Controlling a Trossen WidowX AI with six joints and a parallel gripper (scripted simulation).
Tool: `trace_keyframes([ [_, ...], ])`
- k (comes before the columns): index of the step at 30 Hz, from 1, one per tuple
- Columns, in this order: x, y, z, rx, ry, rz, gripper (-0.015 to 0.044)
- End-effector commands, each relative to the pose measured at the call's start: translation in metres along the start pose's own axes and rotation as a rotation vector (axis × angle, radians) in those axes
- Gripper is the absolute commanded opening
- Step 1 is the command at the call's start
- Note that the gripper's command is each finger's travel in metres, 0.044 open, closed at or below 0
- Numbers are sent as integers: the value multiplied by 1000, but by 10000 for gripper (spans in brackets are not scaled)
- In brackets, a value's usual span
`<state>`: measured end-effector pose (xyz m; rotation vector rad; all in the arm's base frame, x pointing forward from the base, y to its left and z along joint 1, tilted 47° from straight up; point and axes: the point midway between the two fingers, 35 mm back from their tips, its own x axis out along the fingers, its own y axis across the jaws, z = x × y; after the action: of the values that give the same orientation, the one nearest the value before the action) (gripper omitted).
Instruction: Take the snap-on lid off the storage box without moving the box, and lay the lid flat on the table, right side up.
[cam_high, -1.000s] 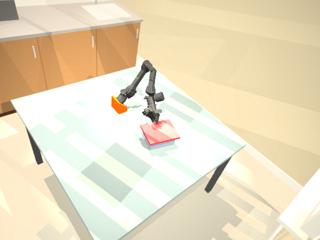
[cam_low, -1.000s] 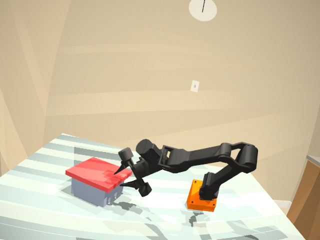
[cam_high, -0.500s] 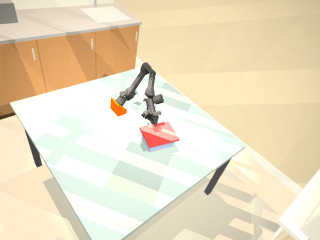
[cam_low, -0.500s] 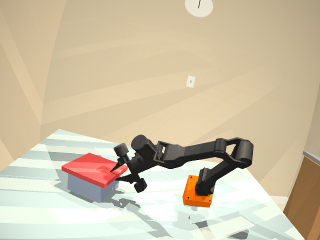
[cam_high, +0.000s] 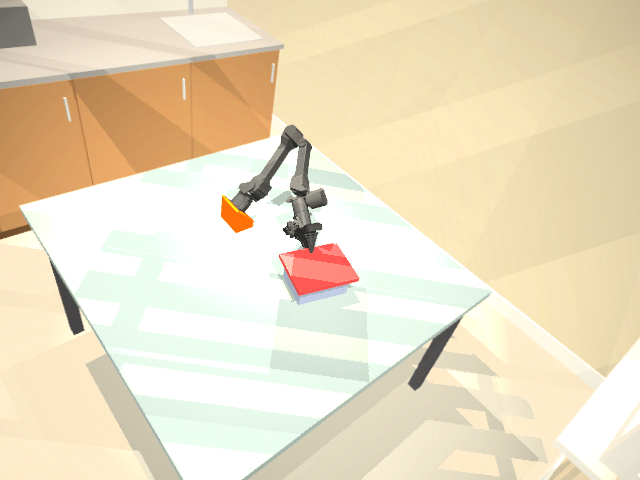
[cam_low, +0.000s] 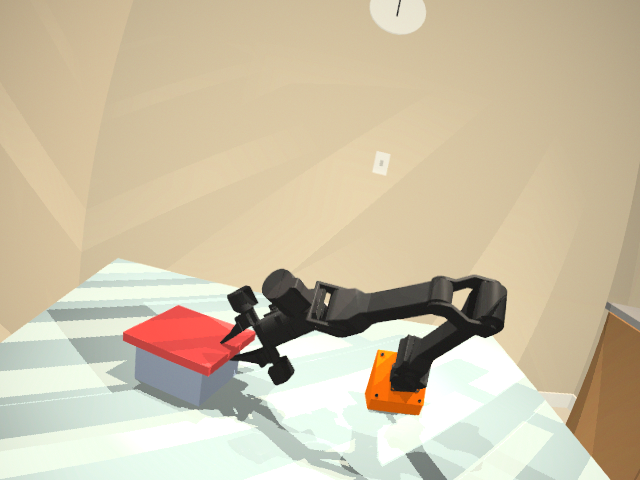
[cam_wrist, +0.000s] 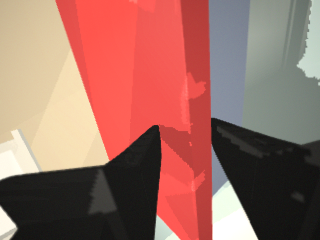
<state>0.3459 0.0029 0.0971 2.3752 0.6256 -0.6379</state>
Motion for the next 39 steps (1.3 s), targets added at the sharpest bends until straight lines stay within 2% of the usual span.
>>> trace_keyframes([
  [1,-1,1,0,-1,0,0,0],
  [39,-7,6,0,-1,-1,0,0],
])
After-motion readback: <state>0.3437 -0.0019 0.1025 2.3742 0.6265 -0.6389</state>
